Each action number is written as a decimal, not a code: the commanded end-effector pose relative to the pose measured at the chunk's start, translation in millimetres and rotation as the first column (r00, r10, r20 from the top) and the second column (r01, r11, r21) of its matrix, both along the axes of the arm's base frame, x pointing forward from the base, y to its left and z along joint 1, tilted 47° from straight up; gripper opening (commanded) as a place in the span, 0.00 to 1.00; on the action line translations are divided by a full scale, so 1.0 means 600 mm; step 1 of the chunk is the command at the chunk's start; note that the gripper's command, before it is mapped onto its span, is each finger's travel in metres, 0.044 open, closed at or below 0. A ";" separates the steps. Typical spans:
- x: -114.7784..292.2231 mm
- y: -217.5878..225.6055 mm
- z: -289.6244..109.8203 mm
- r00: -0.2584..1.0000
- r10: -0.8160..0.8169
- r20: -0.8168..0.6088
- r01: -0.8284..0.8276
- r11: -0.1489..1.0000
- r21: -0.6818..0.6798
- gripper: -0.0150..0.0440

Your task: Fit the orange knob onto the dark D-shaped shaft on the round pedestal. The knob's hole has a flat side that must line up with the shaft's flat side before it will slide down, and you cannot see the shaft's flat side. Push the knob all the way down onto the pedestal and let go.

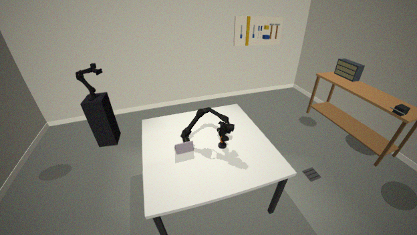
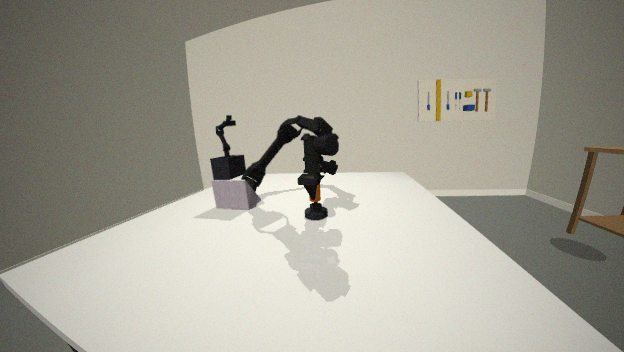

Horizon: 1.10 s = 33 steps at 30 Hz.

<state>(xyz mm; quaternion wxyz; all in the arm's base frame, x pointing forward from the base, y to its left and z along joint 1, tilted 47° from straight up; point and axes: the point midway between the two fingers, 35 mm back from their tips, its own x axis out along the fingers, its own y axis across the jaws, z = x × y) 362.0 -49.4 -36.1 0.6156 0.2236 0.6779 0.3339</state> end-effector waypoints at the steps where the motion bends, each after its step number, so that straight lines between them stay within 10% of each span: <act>1: 0.006 -0.005 0.005 1.000 -0.002 0.013 0.003 1.000 -0.001 0.25; 33: -0.002 -0.003 0.003 1.000 -0.003 0.012 0.003 1.000 -0.001 0.25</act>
